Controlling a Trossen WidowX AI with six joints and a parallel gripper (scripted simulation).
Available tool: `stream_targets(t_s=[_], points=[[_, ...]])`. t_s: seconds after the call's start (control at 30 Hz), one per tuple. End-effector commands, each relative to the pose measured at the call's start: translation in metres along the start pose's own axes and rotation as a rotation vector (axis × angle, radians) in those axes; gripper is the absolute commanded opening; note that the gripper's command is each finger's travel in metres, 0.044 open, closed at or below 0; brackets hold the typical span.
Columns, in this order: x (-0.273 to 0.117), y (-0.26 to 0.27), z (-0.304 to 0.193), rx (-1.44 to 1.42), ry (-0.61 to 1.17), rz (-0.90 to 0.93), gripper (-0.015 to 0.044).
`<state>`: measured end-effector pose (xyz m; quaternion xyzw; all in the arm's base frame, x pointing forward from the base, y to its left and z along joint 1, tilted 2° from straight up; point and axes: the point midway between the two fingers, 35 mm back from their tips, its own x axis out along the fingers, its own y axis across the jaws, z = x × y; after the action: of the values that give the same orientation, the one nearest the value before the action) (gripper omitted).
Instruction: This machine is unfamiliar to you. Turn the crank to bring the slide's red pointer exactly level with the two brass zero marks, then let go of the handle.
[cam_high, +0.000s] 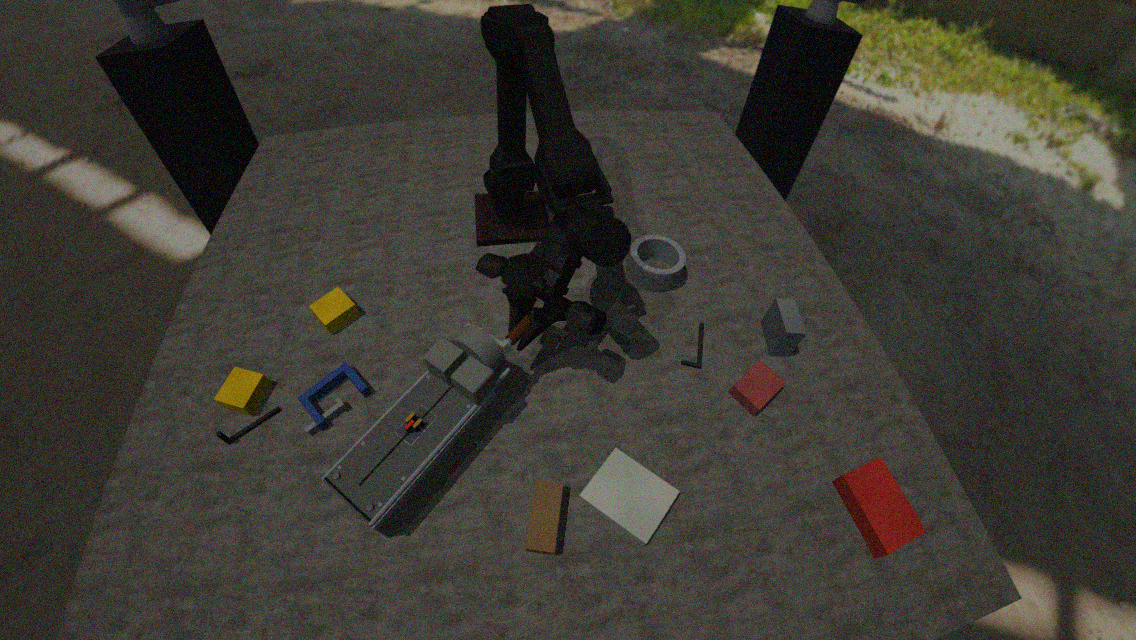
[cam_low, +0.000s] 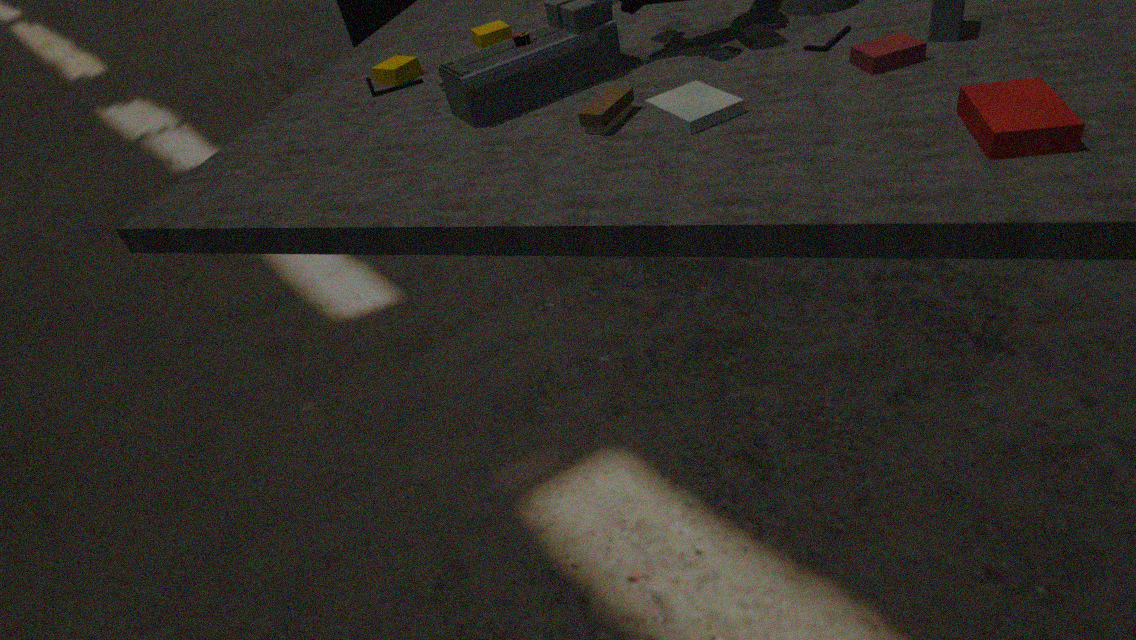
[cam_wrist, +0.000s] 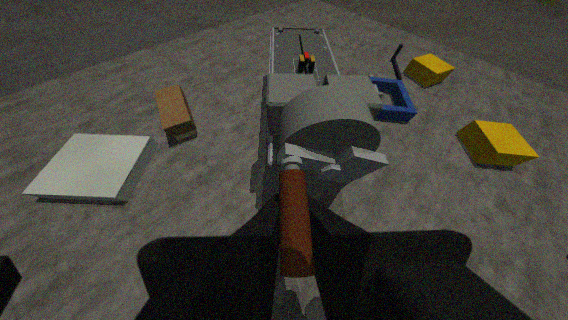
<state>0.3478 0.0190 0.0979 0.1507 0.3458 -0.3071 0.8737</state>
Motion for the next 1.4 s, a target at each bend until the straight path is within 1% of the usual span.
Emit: stream_targets(t_s=[0.0, 1.37], points=[[0.007, 0.003, -0.006, 0.001, 0.007, 0.004, 0.0], [0.026, -0.007, -0.025, 0.0, 0.007, 0.004, 0.0]])
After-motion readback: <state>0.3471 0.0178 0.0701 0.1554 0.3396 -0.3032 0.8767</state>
